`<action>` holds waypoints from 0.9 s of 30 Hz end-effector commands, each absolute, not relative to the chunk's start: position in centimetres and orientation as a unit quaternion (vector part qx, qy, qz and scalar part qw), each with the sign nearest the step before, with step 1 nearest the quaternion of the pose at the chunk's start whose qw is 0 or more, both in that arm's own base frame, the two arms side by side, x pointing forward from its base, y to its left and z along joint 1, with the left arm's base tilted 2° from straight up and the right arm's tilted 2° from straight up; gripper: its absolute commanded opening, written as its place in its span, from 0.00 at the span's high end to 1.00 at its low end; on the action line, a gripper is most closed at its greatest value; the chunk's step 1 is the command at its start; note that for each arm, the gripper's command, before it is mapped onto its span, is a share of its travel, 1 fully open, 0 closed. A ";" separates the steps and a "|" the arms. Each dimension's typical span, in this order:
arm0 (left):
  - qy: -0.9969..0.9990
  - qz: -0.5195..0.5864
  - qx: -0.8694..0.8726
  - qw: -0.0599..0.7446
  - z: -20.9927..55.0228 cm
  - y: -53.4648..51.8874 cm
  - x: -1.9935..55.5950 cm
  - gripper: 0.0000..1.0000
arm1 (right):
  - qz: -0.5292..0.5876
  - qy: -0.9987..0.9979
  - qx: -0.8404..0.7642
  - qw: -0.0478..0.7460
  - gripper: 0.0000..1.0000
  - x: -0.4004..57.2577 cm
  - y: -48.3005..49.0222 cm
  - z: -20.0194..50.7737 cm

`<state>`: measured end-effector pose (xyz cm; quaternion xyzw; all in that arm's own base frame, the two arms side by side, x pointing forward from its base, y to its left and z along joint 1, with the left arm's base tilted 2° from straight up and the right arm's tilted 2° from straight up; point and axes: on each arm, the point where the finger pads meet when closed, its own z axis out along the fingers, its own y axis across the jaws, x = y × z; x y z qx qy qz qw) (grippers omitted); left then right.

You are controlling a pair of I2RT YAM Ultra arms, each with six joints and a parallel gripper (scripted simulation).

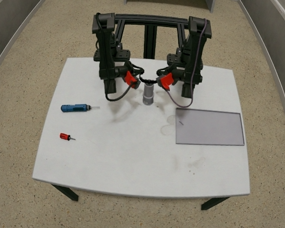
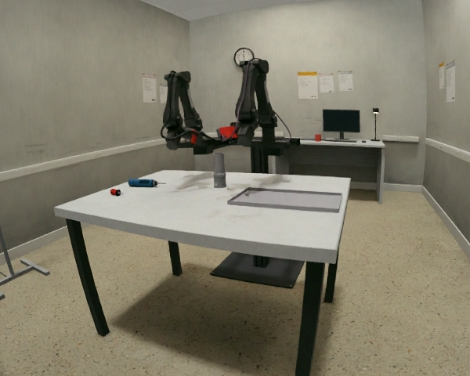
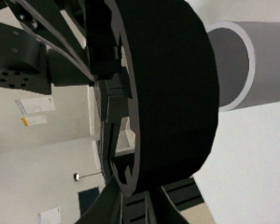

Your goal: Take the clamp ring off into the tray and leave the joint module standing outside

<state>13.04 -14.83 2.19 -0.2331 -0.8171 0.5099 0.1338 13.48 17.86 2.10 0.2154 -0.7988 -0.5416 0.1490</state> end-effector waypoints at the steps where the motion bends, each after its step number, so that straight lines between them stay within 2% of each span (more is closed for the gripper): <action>1: -0.818 0.508 -0.241 0.120 3.1 -15.2 14.1 0.94 | -0.546 -0.795 0.233 0.129 0.94 14.5 18.4 3.1; 27: -0.819 0.508 -0.241 0.118 3.1 -15.1 14.2 0.94 | -0.545 -0.796 0.234 0.124 0.94 14.7 18.4 3.0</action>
